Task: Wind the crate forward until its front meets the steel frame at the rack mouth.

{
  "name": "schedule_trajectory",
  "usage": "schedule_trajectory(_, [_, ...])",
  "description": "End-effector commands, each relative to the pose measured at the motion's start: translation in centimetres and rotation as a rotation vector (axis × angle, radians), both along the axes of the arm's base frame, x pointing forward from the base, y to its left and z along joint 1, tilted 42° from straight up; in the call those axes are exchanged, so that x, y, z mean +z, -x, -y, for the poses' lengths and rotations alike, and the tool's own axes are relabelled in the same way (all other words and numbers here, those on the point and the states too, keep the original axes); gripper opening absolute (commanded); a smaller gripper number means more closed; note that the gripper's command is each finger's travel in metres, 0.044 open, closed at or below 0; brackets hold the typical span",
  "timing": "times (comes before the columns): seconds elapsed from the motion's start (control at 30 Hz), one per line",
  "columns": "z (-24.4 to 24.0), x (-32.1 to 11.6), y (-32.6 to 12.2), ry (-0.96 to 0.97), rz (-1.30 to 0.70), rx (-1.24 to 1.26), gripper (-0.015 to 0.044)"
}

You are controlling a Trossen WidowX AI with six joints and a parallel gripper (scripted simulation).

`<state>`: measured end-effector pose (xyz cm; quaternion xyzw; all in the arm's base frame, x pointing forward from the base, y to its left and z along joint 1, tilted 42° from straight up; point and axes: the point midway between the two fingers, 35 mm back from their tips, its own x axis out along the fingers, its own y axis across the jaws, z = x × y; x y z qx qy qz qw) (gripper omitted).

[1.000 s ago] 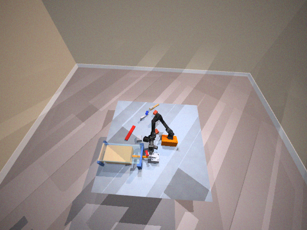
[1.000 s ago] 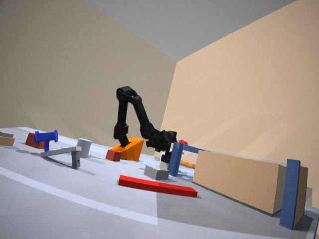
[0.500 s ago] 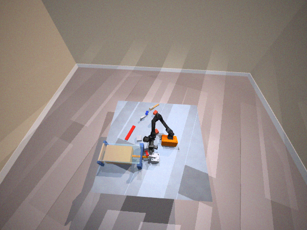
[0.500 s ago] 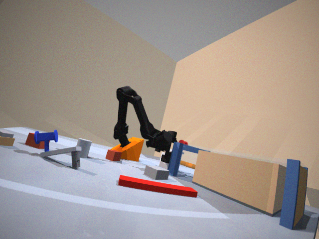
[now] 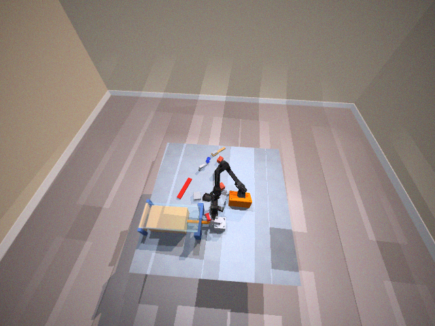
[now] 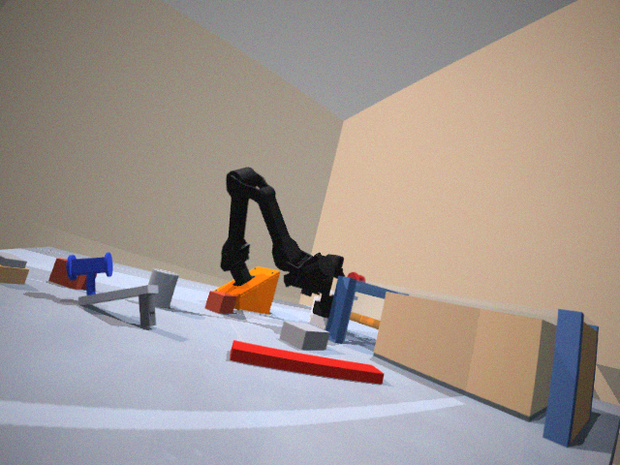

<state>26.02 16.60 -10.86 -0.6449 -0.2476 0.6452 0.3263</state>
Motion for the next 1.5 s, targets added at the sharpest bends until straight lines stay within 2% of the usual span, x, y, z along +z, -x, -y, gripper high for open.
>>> schedule_trajectory(0.0, [0.1, -0.2, 0.0, 0.007, 0.005, 0.002, 0.0240])
schedule_trajectory(0.13, [1.1, 0.8, -0.2, 0.007, 0.005, 0.000, 0.0240])
schedule_trajectory(0.43, [8.1, 7.2, 0.6, 0.020, 0.036, 0.002, 0.0240])
schedule_trajectory(0.7, [7.6, 7.8, 0.4, 0.023, 0.035, 0.002, 0.0240])
schedule_trajectory(0.97, [1.5, 14.3, -0.6, 0.021, 0.032, -0.004, 0.0240])
schedule_trajectory(1.47, [1.4, 14.4, -0.7, 0.011, 0.049, 0.011, 0.0240])
